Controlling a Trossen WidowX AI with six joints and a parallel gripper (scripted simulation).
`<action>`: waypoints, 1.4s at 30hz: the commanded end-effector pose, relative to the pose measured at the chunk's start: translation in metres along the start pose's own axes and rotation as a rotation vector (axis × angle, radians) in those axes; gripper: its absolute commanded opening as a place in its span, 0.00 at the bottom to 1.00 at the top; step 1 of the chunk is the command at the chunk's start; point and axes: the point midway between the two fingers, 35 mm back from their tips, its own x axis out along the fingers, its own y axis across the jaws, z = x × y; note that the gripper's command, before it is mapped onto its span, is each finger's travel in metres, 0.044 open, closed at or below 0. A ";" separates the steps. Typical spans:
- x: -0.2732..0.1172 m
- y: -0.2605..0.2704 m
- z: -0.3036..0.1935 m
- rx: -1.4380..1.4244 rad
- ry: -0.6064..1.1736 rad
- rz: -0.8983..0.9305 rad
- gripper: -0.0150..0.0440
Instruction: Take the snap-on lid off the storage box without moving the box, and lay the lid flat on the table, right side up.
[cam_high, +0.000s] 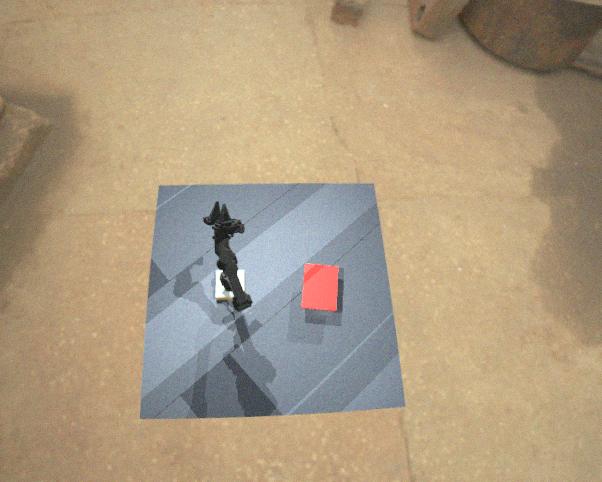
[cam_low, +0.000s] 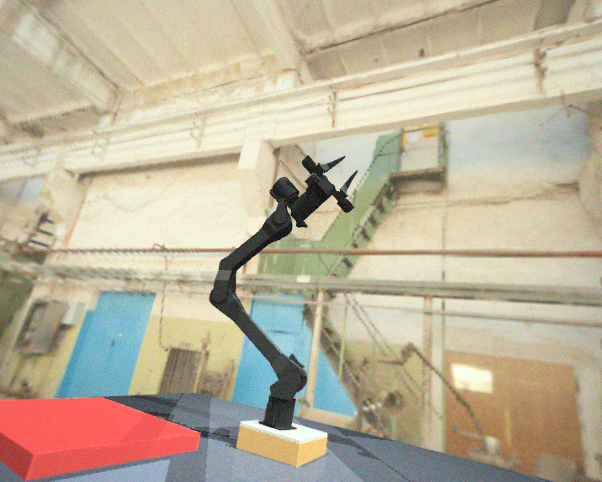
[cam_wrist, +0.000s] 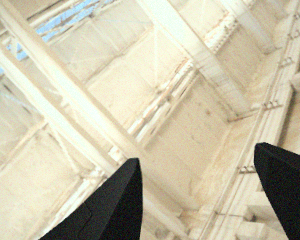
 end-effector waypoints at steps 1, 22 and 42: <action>0.012 -0.026 0.020 -0.139 -0.109 -0.012 0.65; -0.018 -0.099 0.250 -0.697 -0.859 -0.268 0.65; -0.248 -0.048 0.407 -0.666 -1.710 -0.444 0.65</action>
